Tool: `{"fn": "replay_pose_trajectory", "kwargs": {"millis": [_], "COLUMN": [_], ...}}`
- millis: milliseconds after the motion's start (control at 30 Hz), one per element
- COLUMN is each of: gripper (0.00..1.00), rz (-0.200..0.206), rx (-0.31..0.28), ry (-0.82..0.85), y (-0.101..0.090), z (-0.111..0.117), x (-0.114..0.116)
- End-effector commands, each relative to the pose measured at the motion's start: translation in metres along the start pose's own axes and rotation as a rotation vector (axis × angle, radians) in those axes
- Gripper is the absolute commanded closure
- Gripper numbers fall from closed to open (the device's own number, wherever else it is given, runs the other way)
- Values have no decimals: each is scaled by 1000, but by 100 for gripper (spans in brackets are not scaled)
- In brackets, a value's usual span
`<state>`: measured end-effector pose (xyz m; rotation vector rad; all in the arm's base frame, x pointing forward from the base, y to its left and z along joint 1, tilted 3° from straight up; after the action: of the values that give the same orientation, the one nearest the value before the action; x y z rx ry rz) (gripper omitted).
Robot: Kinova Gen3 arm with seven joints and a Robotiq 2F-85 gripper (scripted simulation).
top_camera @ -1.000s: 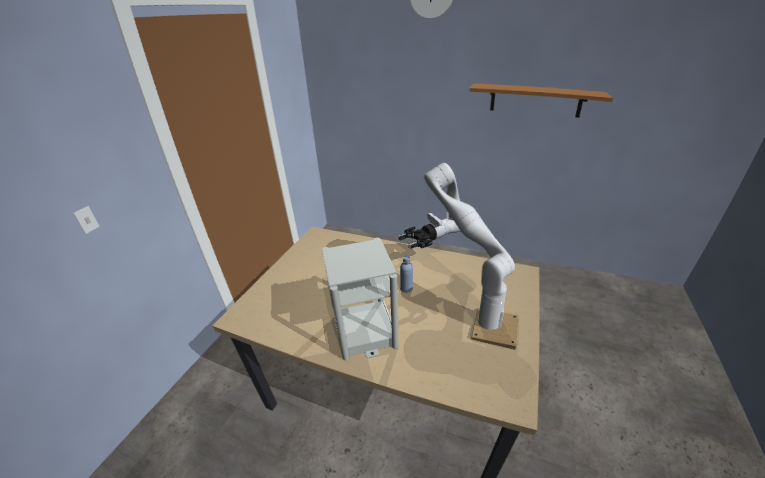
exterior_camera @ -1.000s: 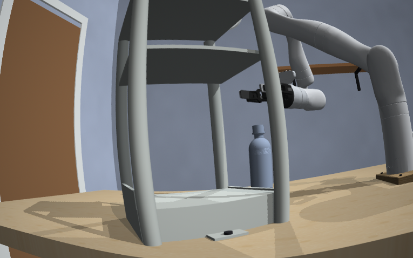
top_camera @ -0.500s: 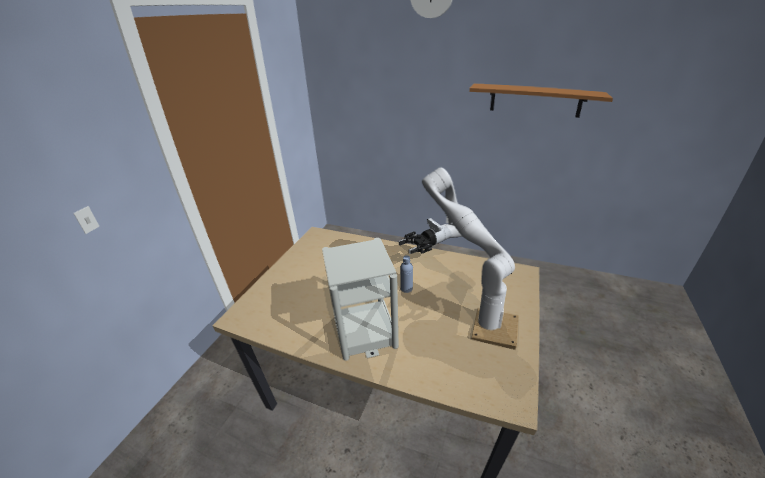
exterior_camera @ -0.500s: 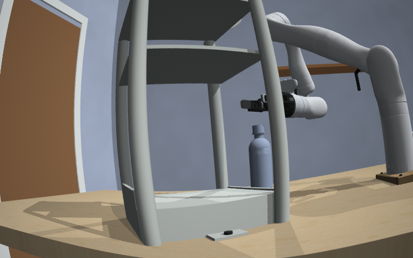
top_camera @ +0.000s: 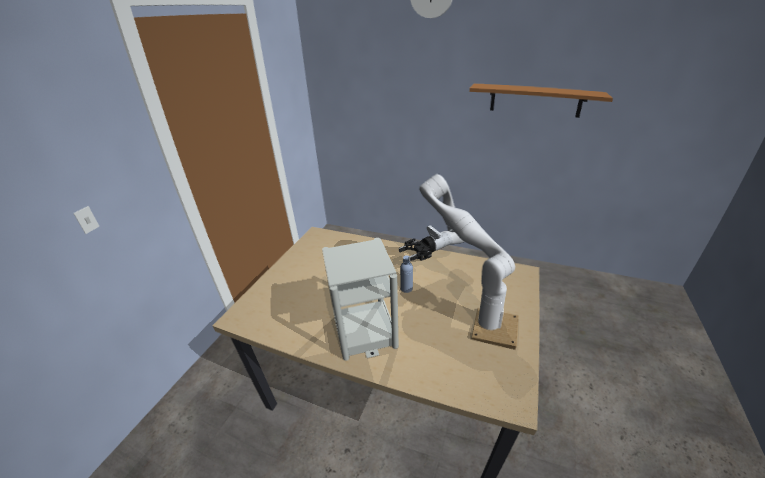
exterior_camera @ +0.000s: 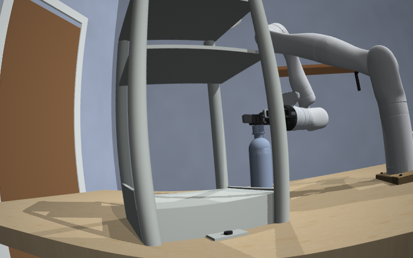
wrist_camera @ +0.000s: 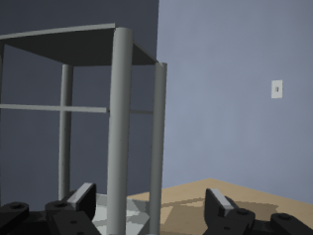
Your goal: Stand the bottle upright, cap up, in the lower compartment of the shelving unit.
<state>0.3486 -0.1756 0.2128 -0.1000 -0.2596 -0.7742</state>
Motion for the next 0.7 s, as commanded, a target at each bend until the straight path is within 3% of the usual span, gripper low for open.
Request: {"fn": "replay_pose_trajectory", "kwargs": {"millis": [0, 667], "gripper": [19, 19], "rz": [-4, -4], "rx": [-10, -10], "ry": [-6, -6], "y": [-1, -1], "z": [-15, -67], "x": [-2, -13]}}
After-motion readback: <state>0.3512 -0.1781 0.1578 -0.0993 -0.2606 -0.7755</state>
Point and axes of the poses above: the point where the finger pads meet when closed, its own y axis out along the fingers, its own x axis across the jaws, z = x × y, the point moved 5 cm from there along -y, back along the fingers, and after that the axes turned 13 degrees about -y, right-handed, at the moved point
